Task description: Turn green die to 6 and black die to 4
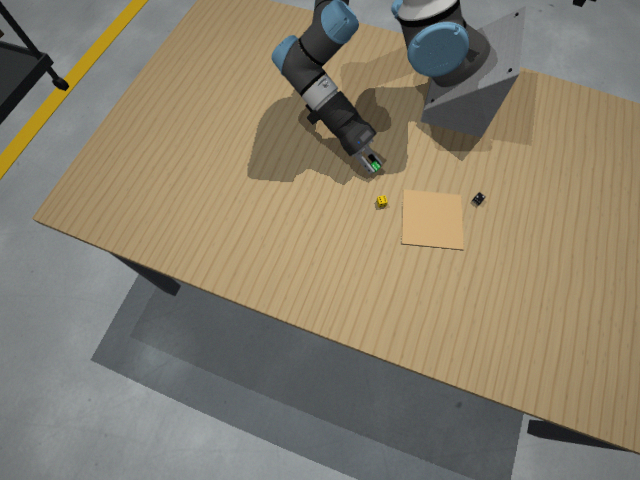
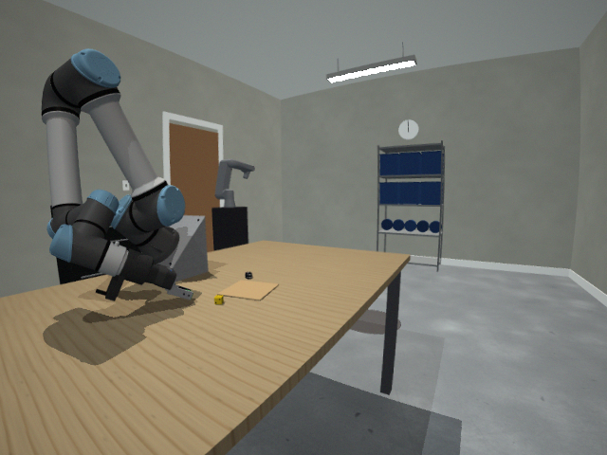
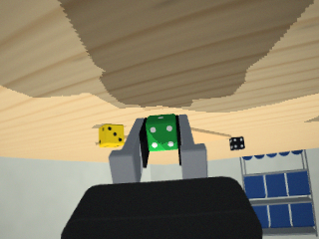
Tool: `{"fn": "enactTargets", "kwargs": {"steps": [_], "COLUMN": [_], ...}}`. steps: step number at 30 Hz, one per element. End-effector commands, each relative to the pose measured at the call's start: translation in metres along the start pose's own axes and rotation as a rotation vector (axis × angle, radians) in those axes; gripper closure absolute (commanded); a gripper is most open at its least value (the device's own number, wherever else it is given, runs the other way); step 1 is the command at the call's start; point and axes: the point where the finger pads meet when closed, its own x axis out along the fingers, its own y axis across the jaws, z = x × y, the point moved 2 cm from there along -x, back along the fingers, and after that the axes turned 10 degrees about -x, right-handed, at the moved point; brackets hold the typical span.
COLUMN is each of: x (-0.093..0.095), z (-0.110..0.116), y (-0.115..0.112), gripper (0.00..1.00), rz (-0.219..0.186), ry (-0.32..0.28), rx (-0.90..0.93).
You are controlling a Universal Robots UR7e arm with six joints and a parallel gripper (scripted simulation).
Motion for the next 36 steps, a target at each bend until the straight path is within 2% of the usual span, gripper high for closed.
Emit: {"fn": "enactTargets", "kwargs": {"steps": [1,36], "x": [0.0014,0.0032], "z": [-0.0026,-0.0059], "y": [0.0003,0.0009], "gripper": [0.60,0.60], "rz": [0.000,0.000], "ry": [0.000,0.000], "rx": [0.000,0.000]}}
